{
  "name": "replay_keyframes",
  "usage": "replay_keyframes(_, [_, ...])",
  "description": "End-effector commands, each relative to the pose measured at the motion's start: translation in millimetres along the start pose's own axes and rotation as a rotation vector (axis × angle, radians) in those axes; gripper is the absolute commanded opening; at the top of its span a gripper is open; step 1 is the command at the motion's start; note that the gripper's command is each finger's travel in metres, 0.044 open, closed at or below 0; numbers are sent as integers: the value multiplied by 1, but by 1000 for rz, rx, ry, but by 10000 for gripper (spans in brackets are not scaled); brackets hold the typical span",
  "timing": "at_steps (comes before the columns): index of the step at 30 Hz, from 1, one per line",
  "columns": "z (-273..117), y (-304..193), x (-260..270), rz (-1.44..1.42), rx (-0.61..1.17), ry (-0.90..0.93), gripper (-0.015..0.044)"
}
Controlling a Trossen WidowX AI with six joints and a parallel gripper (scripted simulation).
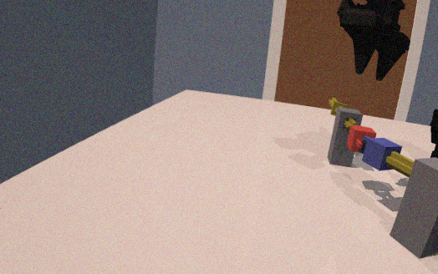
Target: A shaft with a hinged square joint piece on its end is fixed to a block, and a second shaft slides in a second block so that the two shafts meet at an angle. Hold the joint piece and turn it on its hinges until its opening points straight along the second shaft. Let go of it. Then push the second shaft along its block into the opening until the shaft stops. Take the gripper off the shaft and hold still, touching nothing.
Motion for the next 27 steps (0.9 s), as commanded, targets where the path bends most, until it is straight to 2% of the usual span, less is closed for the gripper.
replay_keyframes(1, [7,8,-9,99,46,15,440])
replay_keyframes(27, [44,54,-87,863,394,182,440])
Point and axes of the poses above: the point midway between the two fingers, 35 mm back from their tips, its own z axis out along the fingers, its own x axis across the jaws, y = z × x, the point moved 6 cm from there along -z, back along the fingers, and after that the axes turned 9 degrees about -z, right-handed, at the moved point
